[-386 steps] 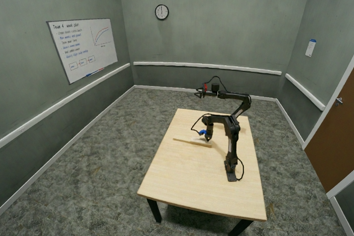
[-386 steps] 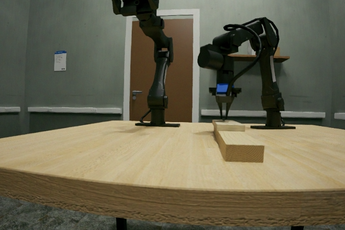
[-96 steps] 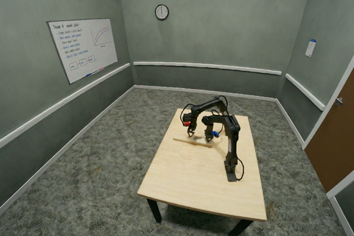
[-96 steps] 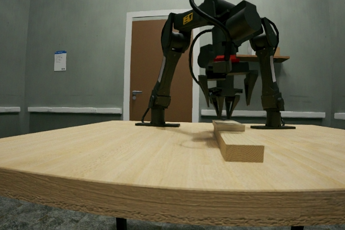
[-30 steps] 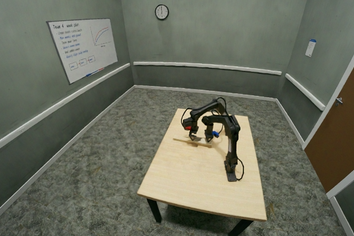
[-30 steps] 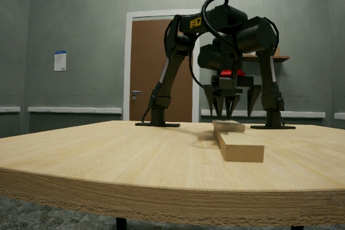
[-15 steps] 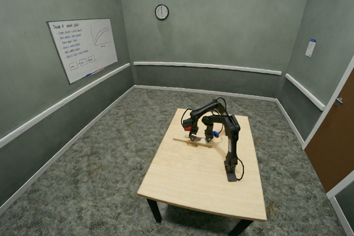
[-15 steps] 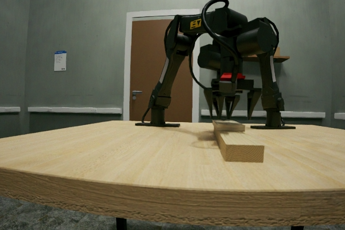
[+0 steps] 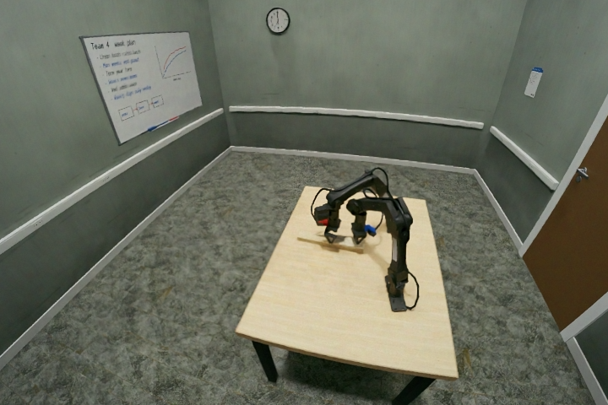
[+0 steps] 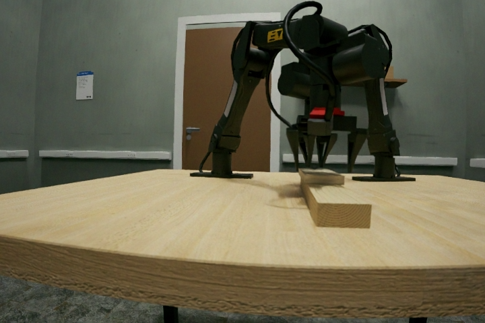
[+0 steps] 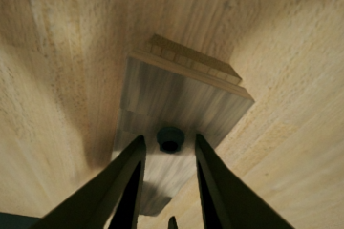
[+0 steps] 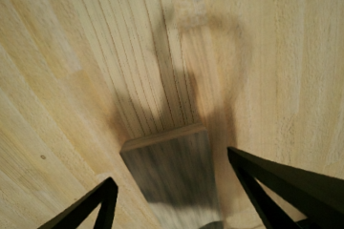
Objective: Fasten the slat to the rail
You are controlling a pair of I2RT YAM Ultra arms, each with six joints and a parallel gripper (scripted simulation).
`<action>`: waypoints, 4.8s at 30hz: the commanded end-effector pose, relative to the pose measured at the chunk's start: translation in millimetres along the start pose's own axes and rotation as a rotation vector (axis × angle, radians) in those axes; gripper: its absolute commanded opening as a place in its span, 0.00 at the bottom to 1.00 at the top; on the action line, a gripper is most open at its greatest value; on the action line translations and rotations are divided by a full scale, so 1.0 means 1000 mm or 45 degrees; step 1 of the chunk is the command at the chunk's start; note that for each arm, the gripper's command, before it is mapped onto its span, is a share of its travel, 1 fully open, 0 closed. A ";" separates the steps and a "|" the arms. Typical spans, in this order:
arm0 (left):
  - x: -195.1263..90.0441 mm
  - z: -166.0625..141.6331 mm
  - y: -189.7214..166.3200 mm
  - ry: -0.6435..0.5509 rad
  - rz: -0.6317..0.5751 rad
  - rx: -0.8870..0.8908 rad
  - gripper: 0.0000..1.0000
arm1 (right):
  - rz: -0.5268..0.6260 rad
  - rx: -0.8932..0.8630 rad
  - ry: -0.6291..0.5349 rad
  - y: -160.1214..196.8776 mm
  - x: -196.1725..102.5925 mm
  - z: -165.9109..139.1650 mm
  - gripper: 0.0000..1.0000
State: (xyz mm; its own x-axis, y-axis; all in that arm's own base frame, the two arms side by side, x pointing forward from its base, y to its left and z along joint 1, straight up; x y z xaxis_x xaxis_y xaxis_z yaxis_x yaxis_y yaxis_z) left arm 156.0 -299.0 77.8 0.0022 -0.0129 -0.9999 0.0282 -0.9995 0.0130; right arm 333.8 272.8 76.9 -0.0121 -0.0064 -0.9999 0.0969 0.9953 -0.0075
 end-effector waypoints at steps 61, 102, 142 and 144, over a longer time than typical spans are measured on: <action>-0.003 -0.001 0.002 0.006 0.013 0.000 0.34 | 0.017 0.000 -0.018 0.001 0.013 0.001 0.72; -0.007 0.000 0.002 0.009 0.003 -2.203 0.34 | 0.017 0.000 -0.018 0.001 0.013 0.001 0.72; -0.012 0.000 0.002 0.016 0.020 -3.993 0.34 | 0.017 0.000 -0.018 0.001 0.013 0.001 0.72; -0.012 0.000 0.002 0.016 0.020 -3.993 0.34 | 0.017 0.000 -0.018 0.001 0.013 0.001 0.72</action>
State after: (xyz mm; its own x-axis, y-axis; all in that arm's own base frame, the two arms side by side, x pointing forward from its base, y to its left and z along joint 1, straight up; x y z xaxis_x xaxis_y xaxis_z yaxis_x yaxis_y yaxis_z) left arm 152.4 -292.6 76.2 -0.0155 0.0187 -0.9997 -0.0087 0.9998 0.0188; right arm 333.5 272.5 57.0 -0.0104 -0.0050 -0.9999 0.0969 0.9953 -0.0060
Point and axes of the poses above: on each arm, the point where the finger pads meet when closed, its own x axis out along the fingers, its own y axis across the jaws, z = x × y, the point moved 2 cm from there along -x, back along the fingers, and after that the axes turned 6 degrees about x, right-handed, at the moved point
